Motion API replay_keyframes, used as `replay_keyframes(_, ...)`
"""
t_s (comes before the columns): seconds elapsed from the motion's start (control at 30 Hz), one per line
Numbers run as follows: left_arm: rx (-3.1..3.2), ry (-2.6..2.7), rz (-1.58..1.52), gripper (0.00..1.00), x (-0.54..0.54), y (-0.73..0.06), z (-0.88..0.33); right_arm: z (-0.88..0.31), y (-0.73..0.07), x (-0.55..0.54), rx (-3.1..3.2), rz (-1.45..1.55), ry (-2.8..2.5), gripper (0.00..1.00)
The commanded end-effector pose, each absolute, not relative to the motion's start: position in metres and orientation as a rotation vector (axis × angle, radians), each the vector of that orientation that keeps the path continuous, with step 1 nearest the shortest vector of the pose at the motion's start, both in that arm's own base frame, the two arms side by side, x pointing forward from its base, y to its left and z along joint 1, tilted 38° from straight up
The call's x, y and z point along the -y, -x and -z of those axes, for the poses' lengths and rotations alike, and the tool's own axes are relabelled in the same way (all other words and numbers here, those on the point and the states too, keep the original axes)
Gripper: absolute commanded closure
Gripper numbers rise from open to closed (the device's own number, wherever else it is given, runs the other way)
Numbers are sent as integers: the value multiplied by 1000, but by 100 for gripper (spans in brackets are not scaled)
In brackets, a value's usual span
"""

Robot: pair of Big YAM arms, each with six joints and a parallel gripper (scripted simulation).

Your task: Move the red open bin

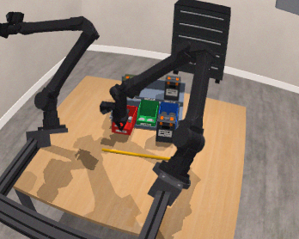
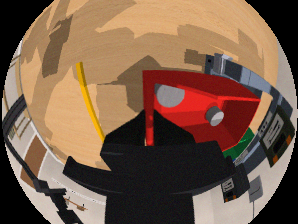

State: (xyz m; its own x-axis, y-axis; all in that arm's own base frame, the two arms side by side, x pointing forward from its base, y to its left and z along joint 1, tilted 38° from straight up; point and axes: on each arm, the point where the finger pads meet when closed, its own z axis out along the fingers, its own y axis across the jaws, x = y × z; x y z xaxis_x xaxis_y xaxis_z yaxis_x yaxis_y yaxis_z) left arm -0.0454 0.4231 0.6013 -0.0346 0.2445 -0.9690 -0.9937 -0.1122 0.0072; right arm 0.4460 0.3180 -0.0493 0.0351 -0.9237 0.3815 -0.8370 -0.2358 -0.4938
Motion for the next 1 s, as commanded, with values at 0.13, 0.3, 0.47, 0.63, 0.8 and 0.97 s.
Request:
replay_keyframes(0.13, -938, 1057, -1435, 0, -409, 48, -639, 22, -443, -348, -1790, 956, 2098, 100)
replay_keyframes(0.3, -938, 1057, -1435, 0, -409, 48, -639, 22, -444, -348, -1789, 956, 2099, 100)
replay_keyframes(0.47, -938, 1057, -1435, 0, -409, 48, -639, 25, -440, -346, -1790, 957, 2107, 100)
replay_keyframes(0.63, -938, 1057, -1435, 0, -409, 48, -639, 29, -436, -344, -1791, 957, 2118, 100)
replay_keyframes(0.8, -938, 1057, -1435, 0, -409, 48, -639, 30, -435, -344, -1790, 957, 2122, 100)
replay_keyframes(0.97, -938, 1057, -1435, 0, -409, 48, -639, 34, -430, -341, -1789, 959, 2139, 100)
